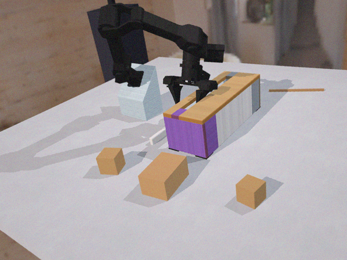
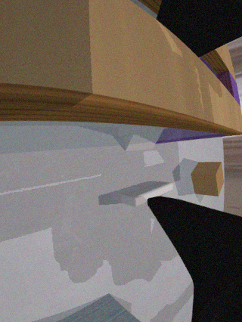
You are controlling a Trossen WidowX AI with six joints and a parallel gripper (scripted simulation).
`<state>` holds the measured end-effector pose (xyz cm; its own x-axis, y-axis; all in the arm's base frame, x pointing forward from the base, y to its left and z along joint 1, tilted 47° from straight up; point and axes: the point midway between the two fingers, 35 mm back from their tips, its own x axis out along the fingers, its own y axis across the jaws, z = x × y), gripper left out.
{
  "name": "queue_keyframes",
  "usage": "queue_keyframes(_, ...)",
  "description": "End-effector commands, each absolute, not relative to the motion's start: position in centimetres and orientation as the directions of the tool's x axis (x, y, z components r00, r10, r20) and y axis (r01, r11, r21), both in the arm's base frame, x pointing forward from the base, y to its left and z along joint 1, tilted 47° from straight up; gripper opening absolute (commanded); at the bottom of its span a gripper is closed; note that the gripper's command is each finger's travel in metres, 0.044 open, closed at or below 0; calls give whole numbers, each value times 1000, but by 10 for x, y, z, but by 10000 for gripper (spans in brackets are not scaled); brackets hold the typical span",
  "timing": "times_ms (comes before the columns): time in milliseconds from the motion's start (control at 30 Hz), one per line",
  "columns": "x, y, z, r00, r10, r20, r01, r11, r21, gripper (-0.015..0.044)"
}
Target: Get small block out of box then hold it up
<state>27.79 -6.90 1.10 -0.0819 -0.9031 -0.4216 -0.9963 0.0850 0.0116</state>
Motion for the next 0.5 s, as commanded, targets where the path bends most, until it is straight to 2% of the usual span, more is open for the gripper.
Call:
queue_keyframes(0,277,-75,17,-81,-905,-417,-996,84,12,400)
queue_keyframes(467,276,-89,31,-81,-906,-416,-996,84,12,400)
